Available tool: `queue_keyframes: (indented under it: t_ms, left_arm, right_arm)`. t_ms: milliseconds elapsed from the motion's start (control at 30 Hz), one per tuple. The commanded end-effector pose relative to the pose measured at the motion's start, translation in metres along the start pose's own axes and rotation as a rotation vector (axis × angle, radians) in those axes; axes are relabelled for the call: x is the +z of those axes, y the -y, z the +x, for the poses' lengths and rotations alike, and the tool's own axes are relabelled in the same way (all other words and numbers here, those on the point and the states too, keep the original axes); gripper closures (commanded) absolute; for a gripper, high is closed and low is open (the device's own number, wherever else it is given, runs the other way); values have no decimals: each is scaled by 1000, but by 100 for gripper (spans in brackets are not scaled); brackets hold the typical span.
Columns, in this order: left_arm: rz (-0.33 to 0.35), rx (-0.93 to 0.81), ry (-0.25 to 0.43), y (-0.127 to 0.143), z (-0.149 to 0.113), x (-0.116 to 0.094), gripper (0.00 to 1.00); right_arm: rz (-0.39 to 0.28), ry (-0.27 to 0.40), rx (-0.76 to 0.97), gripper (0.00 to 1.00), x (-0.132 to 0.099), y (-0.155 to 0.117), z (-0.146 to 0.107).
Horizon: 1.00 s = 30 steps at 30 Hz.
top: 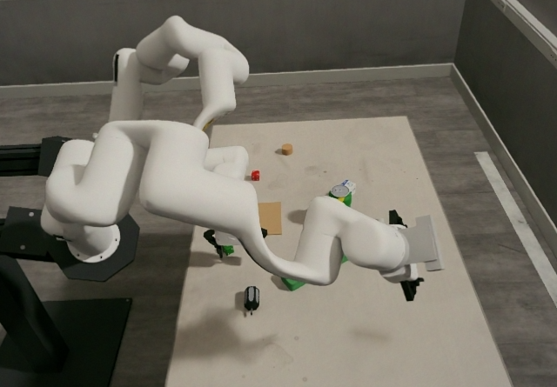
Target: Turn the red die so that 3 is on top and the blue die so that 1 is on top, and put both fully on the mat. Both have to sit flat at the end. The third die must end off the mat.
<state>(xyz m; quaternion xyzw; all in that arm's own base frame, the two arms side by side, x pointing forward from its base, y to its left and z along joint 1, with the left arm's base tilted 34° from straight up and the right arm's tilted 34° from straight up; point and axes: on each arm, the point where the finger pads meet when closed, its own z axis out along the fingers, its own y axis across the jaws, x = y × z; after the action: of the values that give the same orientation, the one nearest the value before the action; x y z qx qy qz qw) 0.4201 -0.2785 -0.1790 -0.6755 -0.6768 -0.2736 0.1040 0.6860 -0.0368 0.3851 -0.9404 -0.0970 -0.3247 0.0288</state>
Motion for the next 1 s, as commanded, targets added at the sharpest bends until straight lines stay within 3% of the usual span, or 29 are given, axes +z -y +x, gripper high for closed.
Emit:
queue_keyframes:
  t_ms: [0,233,467,533,967]
  left_arm:
    - [-4,-1,4,-3,9,-2,0]
    - [-4,-1,4,-12,48,-2,0]
    - [-4,-1,4,-24,105,-2,0]
    - [-4,-1,4,-24,105,-2,0]
    - [-4,-1,4,-47,213,-1,0]
  right_arm:
    - [-1,-5,-2,0,-2,1,2]
    - [-1,-5,-2,0,-2,1,2]
    - [-1,-5,-2,0,-2,1,2]
    - [-1,-5,-2,0,-2,1,2]
    - [-1,-5,-2,0,-2,1,2]
